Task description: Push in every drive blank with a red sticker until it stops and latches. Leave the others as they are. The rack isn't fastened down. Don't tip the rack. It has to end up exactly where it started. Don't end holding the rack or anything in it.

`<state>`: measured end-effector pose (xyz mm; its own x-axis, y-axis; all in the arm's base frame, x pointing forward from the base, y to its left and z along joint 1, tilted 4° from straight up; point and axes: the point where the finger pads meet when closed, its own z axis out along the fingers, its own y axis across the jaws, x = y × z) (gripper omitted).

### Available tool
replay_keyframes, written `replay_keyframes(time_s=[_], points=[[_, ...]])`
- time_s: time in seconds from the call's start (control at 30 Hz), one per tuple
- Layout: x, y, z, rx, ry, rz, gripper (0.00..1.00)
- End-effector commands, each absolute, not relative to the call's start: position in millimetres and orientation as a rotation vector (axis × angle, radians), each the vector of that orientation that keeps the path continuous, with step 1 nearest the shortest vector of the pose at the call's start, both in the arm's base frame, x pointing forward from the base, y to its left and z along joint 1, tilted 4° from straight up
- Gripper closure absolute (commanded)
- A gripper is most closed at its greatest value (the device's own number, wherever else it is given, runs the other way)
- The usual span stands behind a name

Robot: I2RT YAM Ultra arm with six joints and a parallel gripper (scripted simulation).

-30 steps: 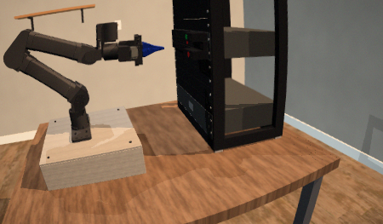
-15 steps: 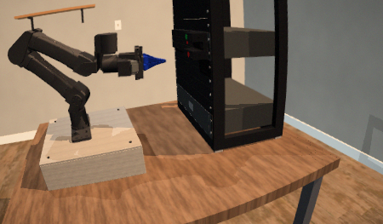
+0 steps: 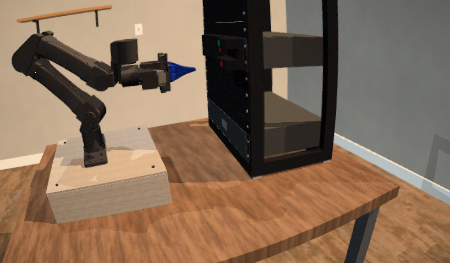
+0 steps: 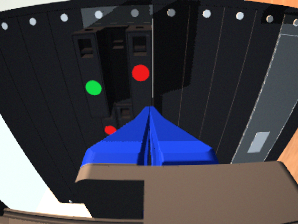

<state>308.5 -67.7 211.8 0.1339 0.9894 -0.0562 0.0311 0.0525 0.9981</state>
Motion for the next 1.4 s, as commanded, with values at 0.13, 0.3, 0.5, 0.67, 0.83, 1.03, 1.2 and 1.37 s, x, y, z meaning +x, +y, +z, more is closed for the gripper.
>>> replay_keyframes(time_s=[0.13,0.3,0.5,0.67,0.83,1.03,1.2,1.37], points=[[322,-66,225,1.206,1.150,1.065,1.00],[341,-69,225,1.207,1.150,1.066,1.00],[365,-71,224,1.207,1.150,1.066,1.00],[373,-72,224,1.207,1.150,1.066,1.00],[376,-74,224,1.208,1.148,1.064,1.00],[375,-73,228,1.197,1.142,1.069,1.00],[375,-73,226,1.205,1.147,1.066,1.00],[374,-72,226,1.211,1.153,1.065,1.00]])
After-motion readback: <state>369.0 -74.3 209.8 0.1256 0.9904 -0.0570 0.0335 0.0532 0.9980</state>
